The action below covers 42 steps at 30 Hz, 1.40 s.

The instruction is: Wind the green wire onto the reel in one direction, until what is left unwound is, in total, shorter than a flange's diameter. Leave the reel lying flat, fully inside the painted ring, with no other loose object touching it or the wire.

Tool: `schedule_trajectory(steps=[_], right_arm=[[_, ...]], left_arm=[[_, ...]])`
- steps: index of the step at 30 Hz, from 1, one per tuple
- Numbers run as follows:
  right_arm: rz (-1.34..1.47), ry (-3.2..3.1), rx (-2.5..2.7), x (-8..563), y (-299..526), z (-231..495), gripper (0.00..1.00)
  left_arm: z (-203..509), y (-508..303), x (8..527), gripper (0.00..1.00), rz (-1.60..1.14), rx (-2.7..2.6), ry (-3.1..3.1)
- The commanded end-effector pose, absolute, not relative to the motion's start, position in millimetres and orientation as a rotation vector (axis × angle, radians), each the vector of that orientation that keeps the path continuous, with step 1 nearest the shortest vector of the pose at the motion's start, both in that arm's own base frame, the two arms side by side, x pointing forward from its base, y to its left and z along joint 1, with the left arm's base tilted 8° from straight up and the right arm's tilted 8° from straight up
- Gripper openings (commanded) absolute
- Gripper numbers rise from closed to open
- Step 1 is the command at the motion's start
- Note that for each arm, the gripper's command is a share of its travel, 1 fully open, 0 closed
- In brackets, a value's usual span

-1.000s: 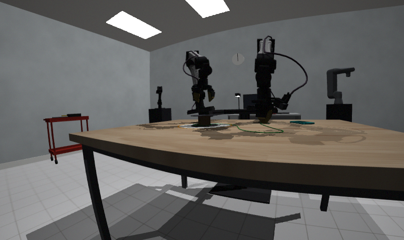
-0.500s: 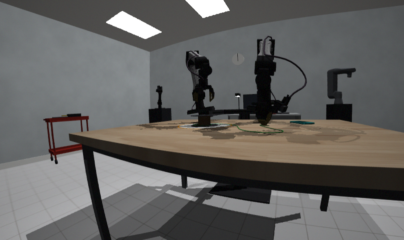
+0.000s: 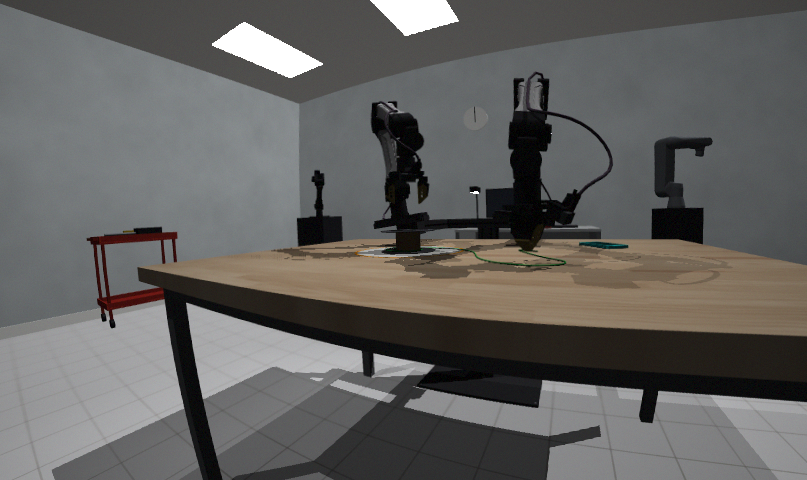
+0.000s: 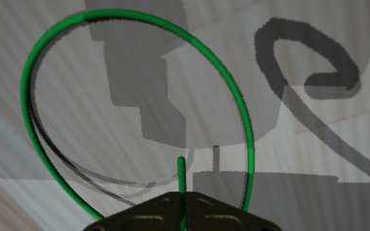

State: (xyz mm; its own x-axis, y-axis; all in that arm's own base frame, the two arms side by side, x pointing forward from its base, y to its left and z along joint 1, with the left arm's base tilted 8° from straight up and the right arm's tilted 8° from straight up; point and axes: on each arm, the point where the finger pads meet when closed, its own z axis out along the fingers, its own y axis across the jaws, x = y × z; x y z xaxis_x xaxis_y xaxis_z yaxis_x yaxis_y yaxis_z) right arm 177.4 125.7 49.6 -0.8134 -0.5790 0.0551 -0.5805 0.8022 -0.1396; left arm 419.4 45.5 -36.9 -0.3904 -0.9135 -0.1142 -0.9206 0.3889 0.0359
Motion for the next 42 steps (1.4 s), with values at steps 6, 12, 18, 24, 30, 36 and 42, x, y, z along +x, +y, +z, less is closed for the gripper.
schedule_trajectory(steps=[6, 12, 18, 24, 30, 36, 42], right_arm=[[0.215, -2.940, 1.104, 186, 132, 56, 0.81], [0.215, -2.940, 1.105, 186, 132, 57, 0.81], [0.215, -2.940, 1.105, 187, 131, 56, 0.81], [0.215, -2.940, 1.105, 195, 121, 42, 0.81], [0.215, -2.940, 1.105, 202, 109, 24, 0.81], [0.215, -2.940, 1.105, 219, 93, 0, 0.81], [0.215, -2.940, 1.105, 231, 81, -17, 0.81]], left_arm=[[-16, 47, 431, 0.00, 0.113, -1.679, 2.516], [-14, 48, 434, 0.00, 0.113, -1.682, 2.514], [-15, 49, 433, 0.00, 0.113, -1.679, 2.516], [-17, 50, 432, 0.00, 0.113, -1.679, 2.516], [-18, 50, 432, 0.00, 0.113, -1.676, 2.519], [-20, 49, 431, 0.00, 0.113, -1.674, 2.519], [-22, 48, 430, 0.00, 0.113, -1.674, 2.520]])
